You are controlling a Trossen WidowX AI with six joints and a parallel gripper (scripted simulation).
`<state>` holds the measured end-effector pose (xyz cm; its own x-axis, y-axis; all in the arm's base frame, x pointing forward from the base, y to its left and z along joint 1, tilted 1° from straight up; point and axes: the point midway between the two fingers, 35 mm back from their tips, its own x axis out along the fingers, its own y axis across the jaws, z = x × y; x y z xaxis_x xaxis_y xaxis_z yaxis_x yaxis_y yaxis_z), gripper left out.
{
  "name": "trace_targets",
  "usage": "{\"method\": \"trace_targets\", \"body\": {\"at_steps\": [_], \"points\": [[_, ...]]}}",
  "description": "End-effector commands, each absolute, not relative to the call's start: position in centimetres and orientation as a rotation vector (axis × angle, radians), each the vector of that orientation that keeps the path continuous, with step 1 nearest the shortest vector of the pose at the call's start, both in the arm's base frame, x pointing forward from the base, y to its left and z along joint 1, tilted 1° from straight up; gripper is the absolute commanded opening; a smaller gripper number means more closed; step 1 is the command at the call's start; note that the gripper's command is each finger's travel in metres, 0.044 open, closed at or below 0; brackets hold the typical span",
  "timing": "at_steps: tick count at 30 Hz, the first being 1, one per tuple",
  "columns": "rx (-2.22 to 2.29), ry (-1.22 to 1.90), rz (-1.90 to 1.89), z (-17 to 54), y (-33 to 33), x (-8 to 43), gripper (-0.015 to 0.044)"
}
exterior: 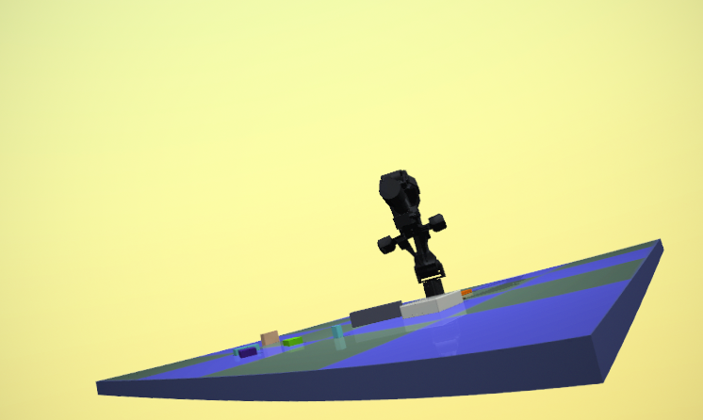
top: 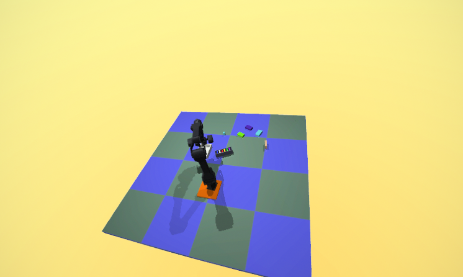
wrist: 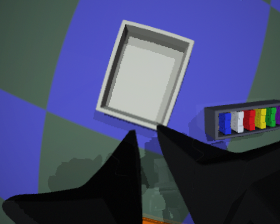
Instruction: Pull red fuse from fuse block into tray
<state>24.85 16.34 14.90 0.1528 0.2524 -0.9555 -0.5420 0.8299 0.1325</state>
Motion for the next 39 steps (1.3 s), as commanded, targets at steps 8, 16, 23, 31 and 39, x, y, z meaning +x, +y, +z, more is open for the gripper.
{"method": "trace_targets", "body": {"at_steps": [8, 16, 23, 31, 39], "points": [[-0.420, 1.507, 0.397, 10.7, 3.0, 31.0, 0.0074], [-0.420, 1.507, 0.397, 10.6, 3.0, 30.8, 0.0074], [-0.420, 1.507, 0.397, 10.1, 3.0, 30.8, 0.0074], [-0.420, 1.507, 0.397, 9.3, 2.9, 30.8, 0.0074], [-0.420, 1.507, 0.397, 8.5, 2.9, 30.8, 0.0074]]}}
